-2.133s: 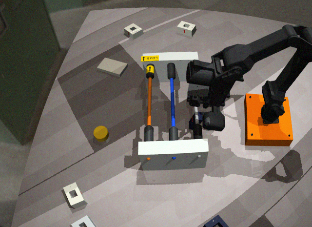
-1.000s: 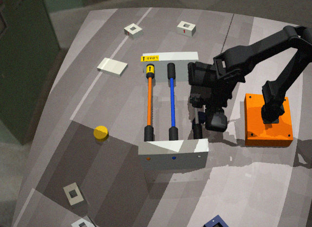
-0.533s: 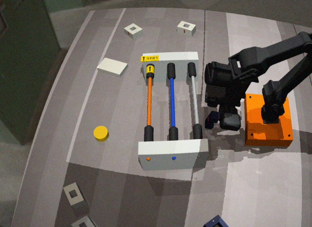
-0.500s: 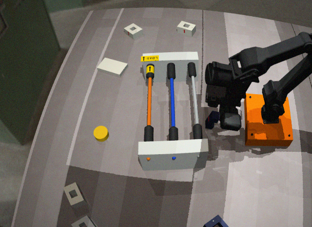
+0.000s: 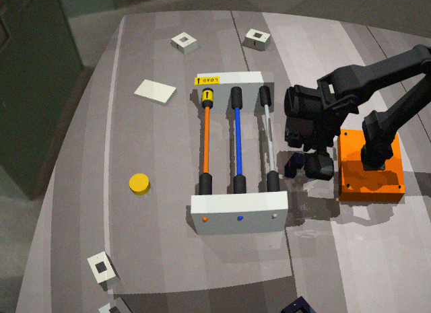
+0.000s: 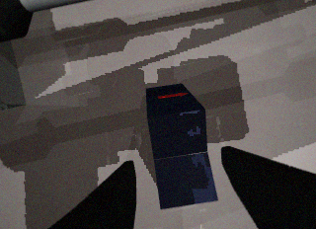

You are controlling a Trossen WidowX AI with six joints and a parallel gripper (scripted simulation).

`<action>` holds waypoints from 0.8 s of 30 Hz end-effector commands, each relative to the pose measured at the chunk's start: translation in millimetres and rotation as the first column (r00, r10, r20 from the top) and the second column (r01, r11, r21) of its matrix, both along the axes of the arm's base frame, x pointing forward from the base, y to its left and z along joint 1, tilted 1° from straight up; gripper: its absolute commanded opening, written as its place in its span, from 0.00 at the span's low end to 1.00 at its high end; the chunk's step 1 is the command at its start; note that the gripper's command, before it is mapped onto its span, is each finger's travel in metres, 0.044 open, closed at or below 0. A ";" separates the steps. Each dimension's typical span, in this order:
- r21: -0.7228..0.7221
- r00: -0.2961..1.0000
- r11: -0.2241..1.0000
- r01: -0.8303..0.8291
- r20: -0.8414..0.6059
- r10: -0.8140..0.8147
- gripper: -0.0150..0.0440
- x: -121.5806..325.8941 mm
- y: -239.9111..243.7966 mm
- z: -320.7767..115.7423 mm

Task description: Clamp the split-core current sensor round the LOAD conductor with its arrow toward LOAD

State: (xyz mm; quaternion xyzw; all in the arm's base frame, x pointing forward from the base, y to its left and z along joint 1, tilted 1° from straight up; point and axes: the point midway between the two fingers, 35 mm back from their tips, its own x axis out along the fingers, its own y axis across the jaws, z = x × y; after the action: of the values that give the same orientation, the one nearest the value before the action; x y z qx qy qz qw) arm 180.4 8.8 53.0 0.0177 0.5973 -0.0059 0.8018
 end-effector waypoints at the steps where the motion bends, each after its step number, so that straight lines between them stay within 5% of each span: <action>1: 0.000 1.000 1.000 0.000 0.000 0.000 0.73 0.3 0.0 0.0; 8: -0.003 1.000 1.000 0.004 0.005 -0.003 0.73 -18.7 -1.2 50.2; 14: -0.008 1.000 1.000 -0.011 0.003 0.011 0.77 -19.7 -1.3 52.4; 19: -0.095 0.921 0.916 -0.389 -0.077 0.382 0.80 -13.3 -1.6 55.1; 24: -0.122 0.649 0.639 -0.760 -0.183 0.738 0.80 -4.6 -2.0 56.8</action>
State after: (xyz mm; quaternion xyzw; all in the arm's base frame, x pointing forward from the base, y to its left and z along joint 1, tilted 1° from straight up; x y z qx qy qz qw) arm 166.8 7.7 106.9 -0.1366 0.6076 0.1127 0.7743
